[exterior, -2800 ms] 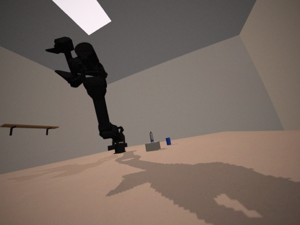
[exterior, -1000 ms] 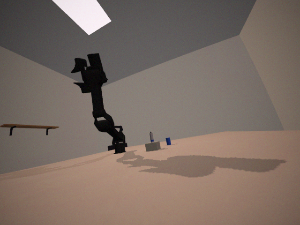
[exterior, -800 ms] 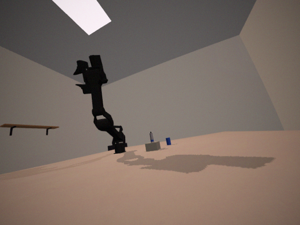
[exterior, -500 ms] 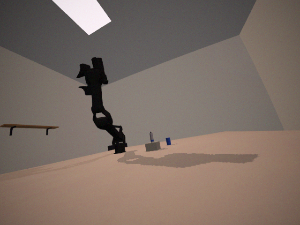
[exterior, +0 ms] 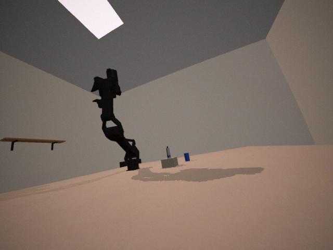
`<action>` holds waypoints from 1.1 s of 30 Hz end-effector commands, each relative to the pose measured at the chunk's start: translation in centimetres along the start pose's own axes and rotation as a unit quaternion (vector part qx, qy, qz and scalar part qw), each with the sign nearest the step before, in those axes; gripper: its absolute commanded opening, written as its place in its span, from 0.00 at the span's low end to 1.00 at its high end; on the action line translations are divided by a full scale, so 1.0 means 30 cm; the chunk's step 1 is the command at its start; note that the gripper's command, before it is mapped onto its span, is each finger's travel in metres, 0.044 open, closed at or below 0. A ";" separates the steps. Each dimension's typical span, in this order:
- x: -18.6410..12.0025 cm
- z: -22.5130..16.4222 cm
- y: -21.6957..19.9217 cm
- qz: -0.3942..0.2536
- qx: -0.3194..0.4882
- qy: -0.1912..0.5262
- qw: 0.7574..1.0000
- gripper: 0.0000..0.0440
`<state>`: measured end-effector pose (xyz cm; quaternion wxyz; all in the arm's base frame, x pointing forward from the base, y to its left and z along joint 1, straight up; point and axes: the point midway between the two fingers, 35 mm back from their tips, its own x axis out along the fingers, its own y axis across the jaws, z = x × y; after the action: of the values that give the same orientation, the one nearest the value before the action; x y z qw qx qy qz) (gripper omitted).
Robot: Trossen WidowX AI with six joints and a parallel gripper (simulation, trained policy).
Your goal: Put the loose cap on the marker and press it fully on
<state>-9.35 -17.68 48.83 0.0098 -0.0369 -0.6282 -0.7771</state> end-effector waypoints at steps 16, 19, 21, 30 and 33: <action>0.088 0.219 -0.063 -0.053 0.056 -0.038 0.996 0.70; 0.099 0.253 -0.075 -0.061 0.063 -0.044 0.995 0.70; 0.106 0.275 -0.083 -0.066 0.067 -0.048 0.994 0.70; 0.133 0.375 -0.122 -0.090 0.087 -0.065 0.990 0.70; 0.141 0.409 -0.136 -0.098 0.093 -0.071 0.988 0.70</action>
<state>-13.04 -5.93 47.93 -0.0967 -0.0302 -0.6920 -0.7148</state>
